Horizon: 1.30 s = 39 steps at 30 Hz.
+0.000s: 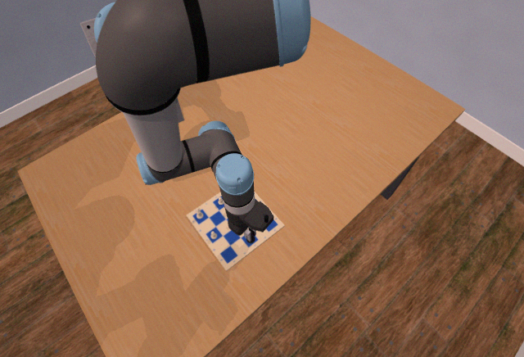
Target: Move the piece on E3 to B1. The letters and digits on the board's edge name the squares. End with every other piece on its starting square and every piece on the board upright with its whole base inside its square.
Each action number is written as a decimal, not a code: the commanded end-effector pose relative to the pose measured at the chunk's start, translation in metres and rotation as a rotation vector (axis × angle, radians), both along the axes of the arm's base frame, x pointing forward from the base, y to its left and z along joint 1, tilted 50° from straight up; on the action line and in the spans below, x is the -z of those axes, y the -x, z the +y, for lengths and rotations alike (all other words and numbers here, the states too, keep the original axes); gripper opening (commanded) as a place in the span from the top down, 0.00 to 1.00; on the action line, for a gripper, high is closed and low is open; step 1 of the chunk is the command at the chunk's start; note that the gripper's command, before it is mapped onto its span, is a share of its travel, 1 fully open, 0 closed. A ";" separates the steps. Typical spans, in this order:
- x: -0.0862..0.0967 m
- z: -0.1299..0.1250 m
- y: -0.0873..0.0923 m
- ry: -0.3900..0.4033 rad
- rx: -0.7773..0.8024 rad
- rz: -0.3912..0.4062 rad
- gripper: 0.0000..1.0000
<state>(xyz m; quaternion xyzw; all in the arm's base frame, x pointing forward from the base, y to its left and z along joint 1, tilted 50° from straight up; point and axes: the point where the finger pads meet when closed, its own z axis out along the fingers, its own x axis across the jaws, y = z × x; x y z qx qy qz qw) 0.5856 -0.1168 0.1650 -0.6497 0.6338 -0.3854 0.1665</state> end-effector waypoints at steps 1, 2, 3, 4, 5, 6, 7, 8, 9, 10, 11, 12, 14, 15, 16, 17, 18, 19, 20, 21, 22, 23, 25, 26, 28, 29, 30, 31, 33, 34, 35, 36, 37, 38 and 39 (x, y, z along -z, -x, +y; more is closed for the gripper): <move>-0.002 0.000 -0.002 0.003 -0.001 -0.005 1.00; -0.002 0.000 -0.002 0.003 -0.001 -0.005 1.00; -0.002 0.000 -0.002 0.003 -0.001 -0.005 1.00; -0.002 0.000 -0.002 0.003 -0.001 -0.005 1.00; -0.002 0.000 -0.002 0.003 -0.001 -0.005 1.00; -0.002 0.000 -0.002 0.003 -0.001 -0.005 1.00; -0.002 0.000 -0.002 0.003 -0.001 -0.005 1.00; -0.002 0.000 -0.002 0.003 -0.001 -0.005 1.00; -0.002 0.000 -0.002 0.003 -0.001 -0.005 1.00; -0.003 0.000 -0.001 0.003 -0.001 -0.005 1.00; -0.003 0.000 -0.001 0.003 -0.001 -0.005 1.00; -0.003 0.000 -0.001 0.003 -0.001 -0.005 1.00; -0.003 0.001 0.000 0.003 -0.001 -0.004 1.00; -0.003 0.001 0.000 0.003 -0.001 -0.004 1.00; -0.003 0.001 0.001 0.002 0.000 -0.003 1.00; -0.003 0.002 0.002 0.001 0.000 -0.002 1.00; -0.004 0.002 0.003 0.001 0.000 -0.001 1.00; -0.005 0.002 0.005 0.001 0.000 -0.001 1.00; -0.006 0.002 0.006 0.001 0.000 -0.001 1.00; -0.007 0.003 0.007 0.001 0.000 -0.001 1.00; -0.009 0.003 0.009 0.001 0.001 -0.001 1.00; -0.010 0.004 0.011 0.001 0.001 -0.001 1.00; -0.014 0.005 0.015 0.001 0.001 -0.001 1.00; -0.016 0.006 0.018 0.001 0.001 -0.001 1.00; -0.021 0.008 0.023 0.001 0.001 -0.001 1.00; -0.023 0.009 0.025 0.001 0.001 -0.001 1.00; -0.026 0.010 0.028 0.001 0.001 -0.001 1.00; -0.026 0.010 0.028 0.001 0.001 -0.001 1.00; -0.028 0.011 0.031 0.001 0.001 -0.001 1.00; -0.031 0.013 0.034 0.001 0.001 -0.001 1.00; -0.033 0.014 0.037 0.001 0.001 -0.001 1.00; -0.036 0.015 0.039 0.001 0.001 -0.001 1.00; -0.039 0.016 0.042 0.001 0.001 -0.001 1.00; -0.041 0.017 0.045 0.001 0.001 -0.001 1.00; -0.043 0.018 0.048 0.001 0.001 -0.001 1.00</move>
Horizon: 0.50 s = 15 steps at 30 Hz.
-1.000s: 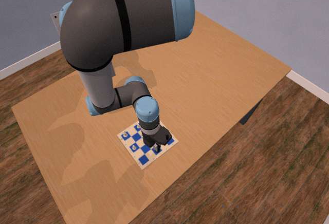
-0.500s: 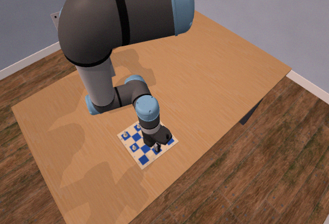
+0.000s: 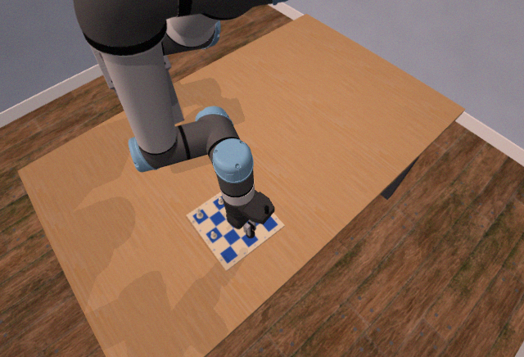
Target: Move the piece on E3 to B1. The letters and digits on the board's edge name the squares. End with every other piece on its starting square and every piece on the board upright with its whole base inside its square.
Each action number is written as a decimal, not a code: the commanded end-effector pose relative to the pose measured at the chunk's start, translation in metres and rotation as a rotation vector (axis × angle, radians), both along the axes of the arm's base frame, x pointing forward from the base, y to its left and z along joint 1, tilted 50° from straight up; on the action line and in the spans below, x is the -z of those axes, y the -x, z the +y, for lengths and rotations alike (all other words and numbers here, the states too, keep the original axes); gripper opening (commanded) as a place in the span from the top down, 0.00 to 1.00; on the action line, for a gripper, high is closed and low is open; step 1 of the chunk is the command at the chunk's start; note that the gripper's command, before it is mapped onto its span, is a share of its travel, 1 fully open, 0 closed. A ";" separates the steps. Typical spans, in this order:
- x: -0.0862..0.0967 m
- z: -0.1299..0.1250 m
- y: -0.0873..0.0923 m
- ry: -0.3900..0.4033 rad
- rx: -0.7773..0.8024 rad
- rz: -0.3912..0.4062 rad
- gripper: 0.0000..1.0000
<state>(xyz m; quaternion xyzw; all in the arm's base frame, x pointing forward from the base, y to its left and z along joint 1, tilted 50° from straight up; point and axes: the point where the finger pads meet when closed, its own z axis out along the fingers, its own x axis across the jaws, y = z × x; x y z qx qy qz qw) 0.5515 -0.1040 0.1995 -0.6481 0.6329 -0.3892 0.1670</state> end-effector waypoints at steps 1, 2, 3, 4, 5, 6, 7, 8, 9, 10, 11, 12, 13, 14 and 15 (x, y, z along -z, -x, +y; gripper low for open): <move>-0.011 0.006 0.016 -0.004 -0.001 0.006 1.00; -0.013 0.007 0.019 -0.004 -0.001 0.006 1.00; -0.016 0.008 0.021 -0.004 -0.001 0.006 1.00; -0.018 0.009 0.023 -0.004 -0.001 0.006 1.00; -0.019 0.010 0.025 -0.004 -0.001 0.006 1.00; -0.021 0.010 0.027 -0.004 -0.001 0.006 1.00; -0.023 0.011 0.029 -0.004 -0.001 0.006 1.00; -0.024 0.012 0.031 -0.004 -0.001 0.006 1.00; -0.024 0.012 0.031 -0.004 -0.001 0.006 1.00; -0.024 0.012 0.031 -0.004 -0.001 0.006 1.00; -0.025 0.012 0.032 -0.004 -0.001 0.006 1.00; -0.027 0.013 0.033 -0.004 -0.001 0.006 1.00; -0.028 0.013 0.034 -0.004 -0.001 0.006 1.00; -0.028 0.013 0.035 -0.004 -0.001 0.006 1.00; -0.029 0.014 0.036 -0.004 -0.001 0.006 1.00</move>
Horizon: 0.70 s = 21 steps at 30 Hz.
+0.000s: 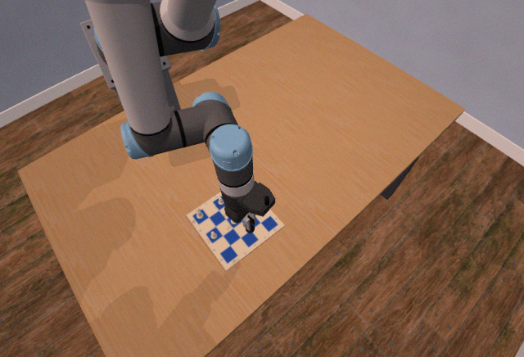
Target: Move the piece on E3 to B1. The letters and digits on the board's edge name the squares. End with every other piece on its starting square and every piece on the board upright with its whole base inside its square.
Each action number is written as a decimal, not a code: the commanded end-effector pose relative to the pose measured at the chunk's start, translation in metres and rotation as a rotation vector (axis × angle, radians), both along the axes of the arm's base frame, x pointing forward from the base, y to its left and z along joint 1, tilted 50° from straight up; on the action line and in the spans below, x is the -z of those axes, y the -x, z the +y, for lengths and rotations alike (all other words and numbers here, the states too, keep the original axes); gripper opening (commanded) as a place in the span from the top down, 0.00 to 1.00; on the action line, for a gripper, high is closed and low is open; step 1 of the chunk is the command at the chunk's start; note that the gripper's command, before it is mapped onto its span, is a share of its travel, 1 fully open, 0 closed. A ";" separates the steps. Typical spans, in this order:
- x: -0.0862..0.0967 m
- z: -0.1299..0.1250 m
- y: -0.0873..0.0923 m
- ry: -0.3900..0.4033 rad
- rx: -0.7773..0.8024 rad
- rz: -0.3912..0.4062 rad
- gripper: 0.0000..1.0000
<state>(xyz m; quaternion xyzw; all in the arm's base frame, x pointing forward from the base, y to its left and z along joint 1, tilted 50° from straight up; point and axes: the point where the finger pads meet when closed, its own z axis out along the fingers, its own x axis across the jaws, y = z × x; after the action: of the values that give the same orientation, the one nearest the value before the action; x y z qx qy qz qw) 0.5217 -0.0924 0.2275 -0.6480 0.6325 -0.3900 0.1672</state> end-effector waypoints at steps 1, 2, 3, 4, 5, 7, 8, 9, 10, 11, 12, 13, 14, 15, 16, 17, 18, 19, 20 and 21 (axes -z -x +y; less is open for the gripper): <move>-0.002 0.002 0.007 -0.005 -0.001 0.007 1.00; -0.002 0.002 0.007 -0.005 -0.001 0.007 1.00; -0.002 0.003 0.007 -0.005 -0.001 0.007 1.00; -0.002 0.003 0.008 -0.005 -0.001 0.007 1.00; -0.003 0.003 0.008 -0.005 -0.001 0.007 1.00; -0.003 0.003 0.008 -0.004 -0.001 0.007 1.00; -0.003 0.003 0.007 -0.004 -0.001 0.006 1.00; -0.003 0.003 0.007 -0.004 -0.001 0.007 1.00; -0.003 0.003 0.007 -0.005 -0.001 0.007 1.00; -0.003 0.003 0.007 -0.005 -0.001 0.007 1.00; -0.003 0.003 0.007 -0.005 -0.001 0.007 1.00; -0.002 0.003 0.007 -0.005 -0.001 0.008 1.00; -0.002 0.003 0.007 -0.005 -0.001 0.008 1.00; -0.002 0.003 0.007 -0.005 -0.001 0.007 1.00; -0.002 0.003 0.007 -0.005 -0.001 0.007 1.00; -0.002 0.003 0.008 -0.005 0.000 0.008 1.00; -0.001 0.002 0.008 -0.006 0.001 0.008 1.00; -0.001 0.001 0.009 -0.007 0.002 0.007 1.00; 0.001 -0.001 0.011 -0.009 0.003 0.007 1.00; 0.002 -0.003 0.013 -0.012 0.006 0.006 1.00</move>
<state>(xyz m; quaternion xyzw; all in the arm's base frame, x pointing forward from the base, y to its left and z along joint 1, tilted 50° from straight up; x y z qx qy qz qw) 0.5149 -0.0907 0.2307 -0.6488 0.6337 -0.3867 0.1671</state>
